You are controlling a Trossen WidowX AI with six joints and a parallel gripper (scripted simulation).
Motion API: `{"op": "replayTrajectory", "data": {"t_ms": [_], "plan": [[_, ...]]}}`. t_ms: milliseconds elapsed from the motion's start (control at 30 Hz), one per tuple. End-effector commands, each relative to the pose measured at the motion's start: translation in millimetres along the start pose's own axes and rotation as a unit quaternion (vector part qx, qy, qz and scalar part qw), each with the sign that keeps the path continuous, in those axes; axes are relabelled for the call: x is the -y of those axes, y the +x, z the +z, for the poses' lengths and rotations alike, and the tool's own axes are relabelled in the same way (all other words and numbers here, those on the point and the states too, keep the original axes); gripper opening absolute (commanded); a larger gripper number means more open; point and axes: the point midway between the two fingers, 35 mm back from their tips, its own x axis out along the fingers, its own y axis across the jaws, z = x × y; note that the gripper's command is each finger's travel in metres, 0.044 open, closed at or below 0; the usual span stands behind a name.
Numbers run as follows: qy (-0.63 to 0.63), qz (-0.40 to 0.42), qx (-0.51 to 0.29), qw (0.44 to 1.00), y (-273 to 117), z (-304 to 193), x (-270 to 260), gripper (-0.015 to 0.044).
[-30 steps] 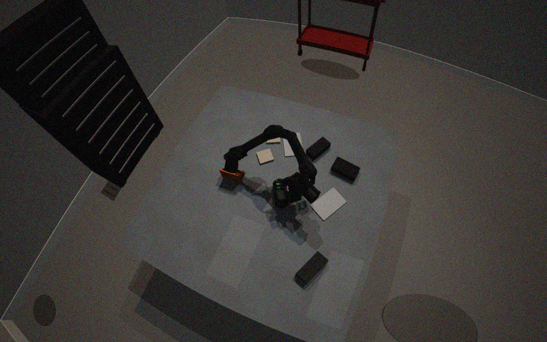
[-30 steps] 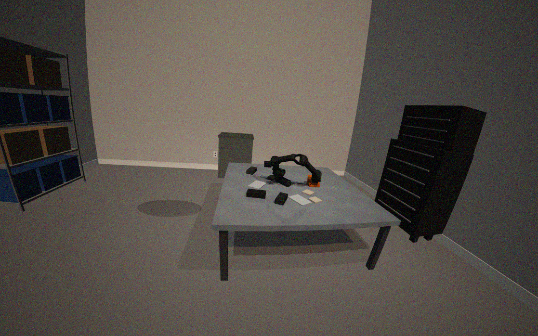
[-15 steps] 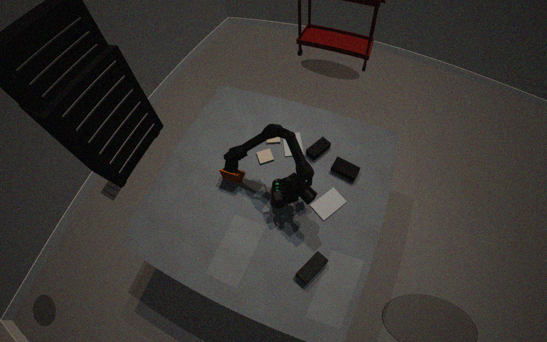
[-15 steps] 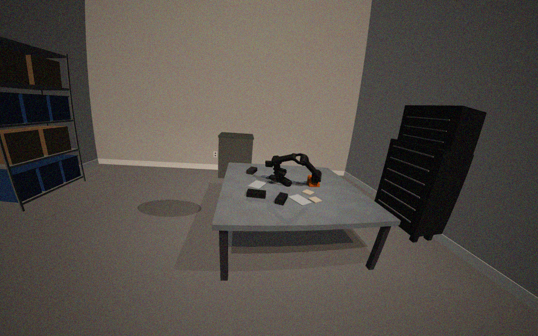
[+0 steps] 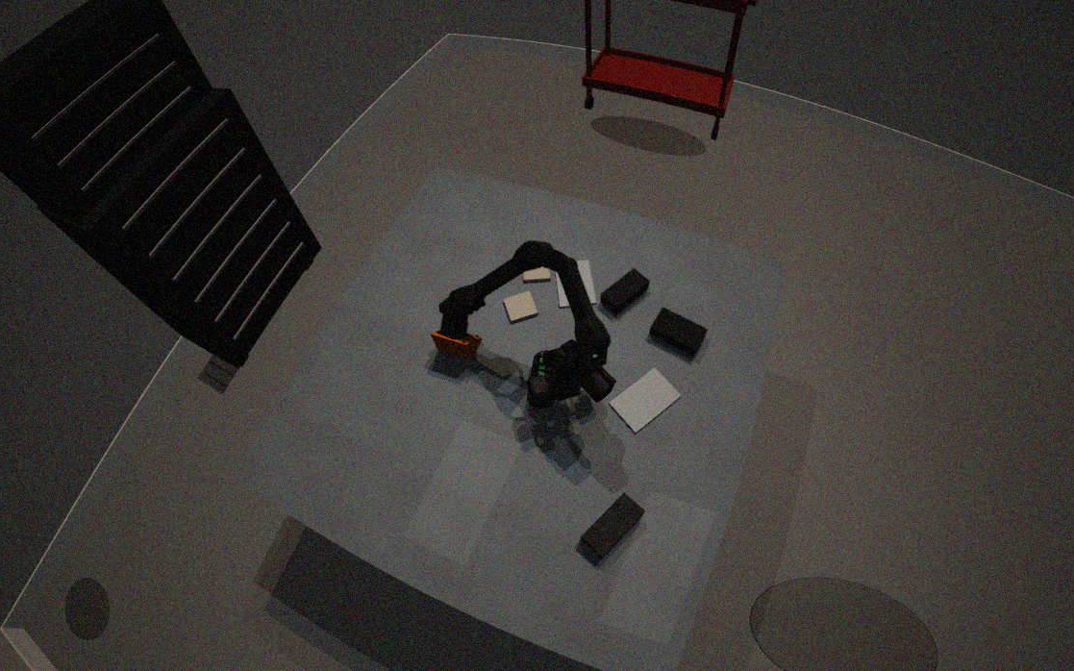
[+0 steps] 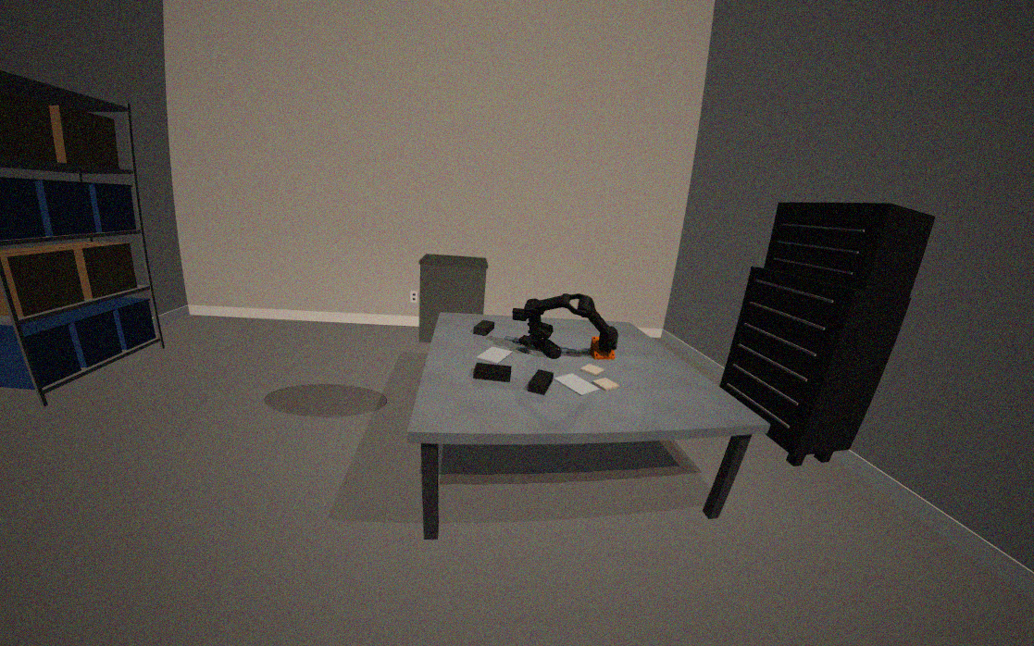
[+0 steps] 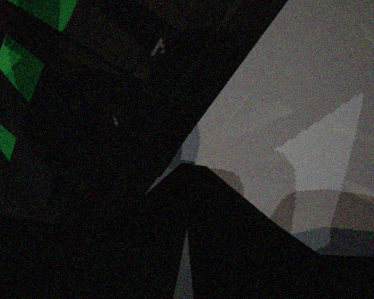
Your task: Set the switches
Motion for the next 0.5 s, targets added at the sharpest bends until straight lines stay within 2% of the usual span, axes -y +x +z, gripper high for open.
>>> {"op": "replayTrajectory", "data": {"t_ms": [0,367,467], "plan": [[0.002,0.007,0.006,1.0,5,4,-8,0.0],[0.002,0.007,0.006,1.0,7,7,-17,0.0],[0.0,0.0,-0.001,1.0,-8,0,-1,0.0]]}}
